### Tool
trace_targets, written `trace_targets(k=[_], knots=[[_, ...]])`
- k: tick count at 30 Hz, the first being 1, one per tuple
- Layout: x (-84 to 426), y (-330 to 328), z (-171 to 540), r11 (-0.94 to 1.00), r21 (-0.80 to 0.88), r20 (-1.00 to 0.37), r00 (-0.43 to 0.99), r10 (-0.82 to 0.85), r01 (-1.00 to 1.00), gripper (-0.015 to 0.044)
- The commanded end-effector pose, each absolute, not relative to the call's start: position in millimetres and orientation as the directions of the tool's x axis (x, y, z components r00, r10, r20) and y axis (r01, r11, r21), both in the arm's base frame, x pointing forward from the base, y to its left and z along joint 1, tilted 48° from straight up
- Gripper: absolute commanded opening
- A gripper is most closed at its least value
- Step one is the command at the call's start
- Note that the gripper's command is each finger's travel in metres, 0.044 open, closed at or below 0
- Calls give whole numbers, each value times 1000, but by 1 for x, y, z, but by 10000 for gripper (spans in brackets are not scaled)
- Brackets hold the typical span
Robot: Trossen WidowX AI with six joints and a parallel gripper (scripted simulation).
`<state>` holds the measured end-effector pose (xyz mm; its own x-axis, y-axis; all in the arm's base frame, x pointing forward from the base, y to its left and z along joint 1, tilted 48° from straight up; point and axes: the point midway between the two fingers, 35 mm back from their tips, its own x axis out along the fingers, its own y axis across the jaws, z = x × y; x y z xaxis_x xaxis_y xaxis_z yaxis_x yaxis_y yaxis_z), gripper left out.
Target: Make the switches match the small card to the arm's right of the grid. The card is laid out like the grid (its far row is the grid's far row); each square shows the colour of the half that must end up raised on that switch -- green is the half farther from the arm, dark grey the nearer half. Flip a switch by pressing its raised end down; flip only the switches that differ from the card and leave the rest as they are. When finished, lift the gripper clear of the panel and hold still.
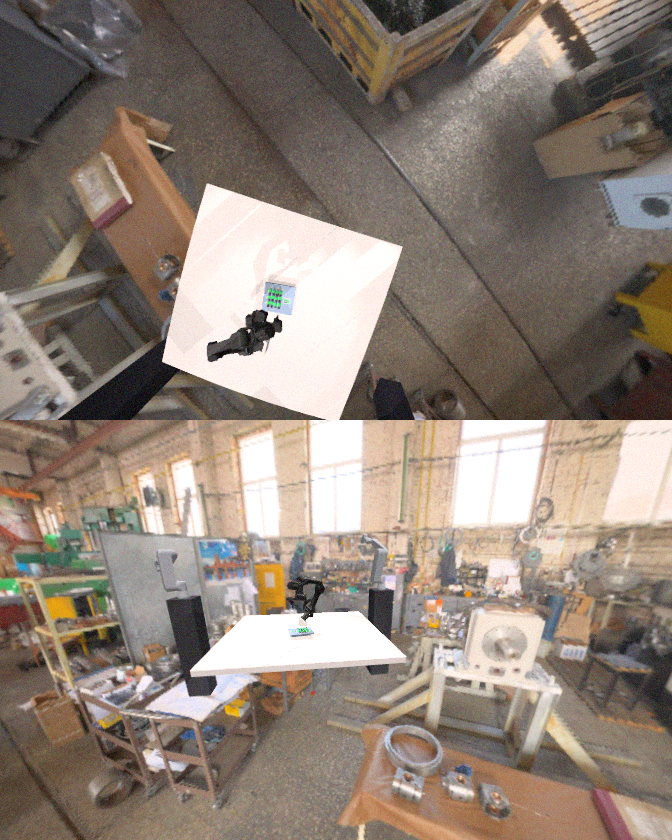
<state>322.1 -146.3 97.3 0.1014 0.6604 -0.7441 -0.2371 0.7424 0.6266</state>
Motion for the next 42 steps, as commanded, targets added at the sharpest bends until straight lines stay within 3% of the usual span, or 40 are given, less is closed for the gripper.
trace_targets(k=[1, 9, 15, 42], knots=[[323, -145, 96, 741, 628, -743, 99, 661, -236, 374], [368, -78, 36, 676, 721, -685, -13, 728, -155, 164], [370, -72, 32, 669, 729, -678, -20, 735, -148, 6], [370, -28, -8, 667, 730, -679, -45, 733, -148, 0]])
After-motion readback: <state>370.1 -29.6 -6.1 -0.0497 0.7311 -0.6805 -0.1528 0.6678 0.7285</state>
